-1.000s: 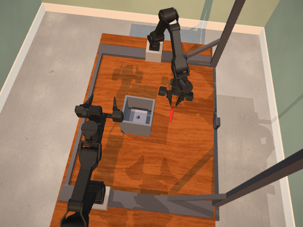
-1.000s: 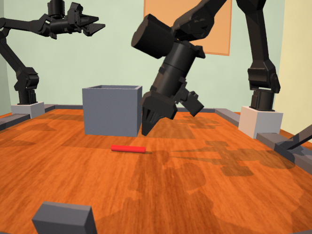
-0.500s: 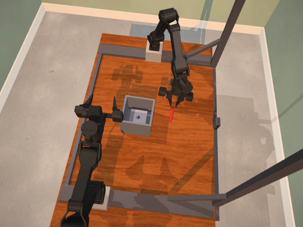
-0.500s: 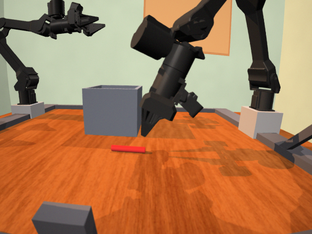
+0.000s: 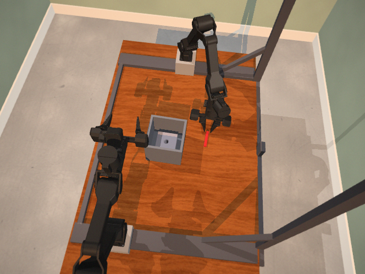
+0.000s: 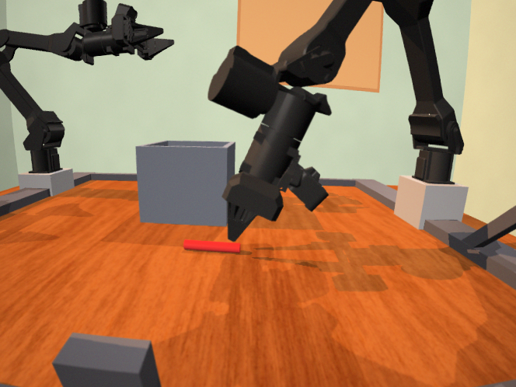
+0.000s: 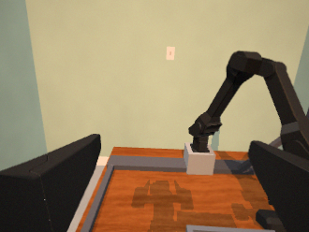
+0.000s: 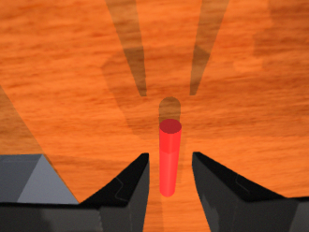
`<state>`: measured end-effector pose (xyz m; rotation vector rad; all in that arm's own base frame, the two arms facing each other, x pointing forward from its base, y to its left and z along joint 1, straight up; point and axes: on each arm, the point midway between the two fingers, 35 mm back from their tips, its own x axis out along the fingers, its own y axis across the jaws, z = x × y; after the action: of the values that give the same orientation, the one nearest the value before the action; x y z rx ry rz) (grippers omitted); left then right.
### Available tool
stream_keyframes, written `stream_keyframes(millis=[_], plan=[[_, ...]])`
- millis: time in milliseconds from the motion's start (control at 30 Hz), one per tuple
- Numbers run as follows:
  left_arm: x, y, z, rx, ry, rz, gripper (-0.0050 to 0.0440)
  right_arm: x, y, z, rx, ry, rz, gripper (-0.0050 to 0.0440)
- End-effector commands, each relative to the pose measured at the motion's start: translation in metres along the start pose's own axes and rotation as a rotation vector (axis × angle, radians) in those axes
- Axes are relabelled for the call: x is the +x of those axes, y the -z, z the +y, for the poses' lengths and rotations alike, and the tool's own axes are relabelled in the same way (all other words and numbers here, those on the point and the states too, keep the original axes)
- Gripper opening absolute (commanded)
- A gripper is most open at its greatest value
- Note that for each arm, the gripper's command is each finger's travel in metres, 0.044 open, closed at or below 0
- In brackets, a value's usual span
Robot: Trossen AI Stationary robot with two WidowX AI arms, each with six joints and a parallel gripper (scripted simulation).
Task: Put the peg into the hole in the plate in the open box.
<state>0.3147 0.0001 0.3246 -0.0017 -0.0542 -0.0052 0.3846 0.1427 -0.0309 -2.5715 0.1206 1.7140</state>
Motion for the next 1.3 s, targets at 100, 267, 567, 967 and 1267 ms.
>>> stream_keyframes(millis=[100,267,567,967,1267], plan=[[-0.002,-0.004,0.001,0.005,-0.001,-0.011,0.0440,0.002,0.011,-0.004,0.007,0.016,0.026,0.0125],[-0.002,-0.004,0.001,0.005,-0.001,-0.011,0.0440,0.014,0.010,-0.004,0.006,0.016,0.022,0.0125],[-0.002,-0.004,0.001,0.005,-0.001,-0.011,0.0440,0.016,0.012,-0.006,0.004,0.016,0.027,0.0125],[-0.002,-0.004,0.001,0.005,-0.001,-0.011,0.0440,0.018,0.007,-0.004,0.002,0.011,0.018,0.0085],[-0.002,-0.004,0.001,0.005,-0.001,-0.011,0.0440,0.018,0.007,-0.004,0.002,0.012,0.018,0.0087]])
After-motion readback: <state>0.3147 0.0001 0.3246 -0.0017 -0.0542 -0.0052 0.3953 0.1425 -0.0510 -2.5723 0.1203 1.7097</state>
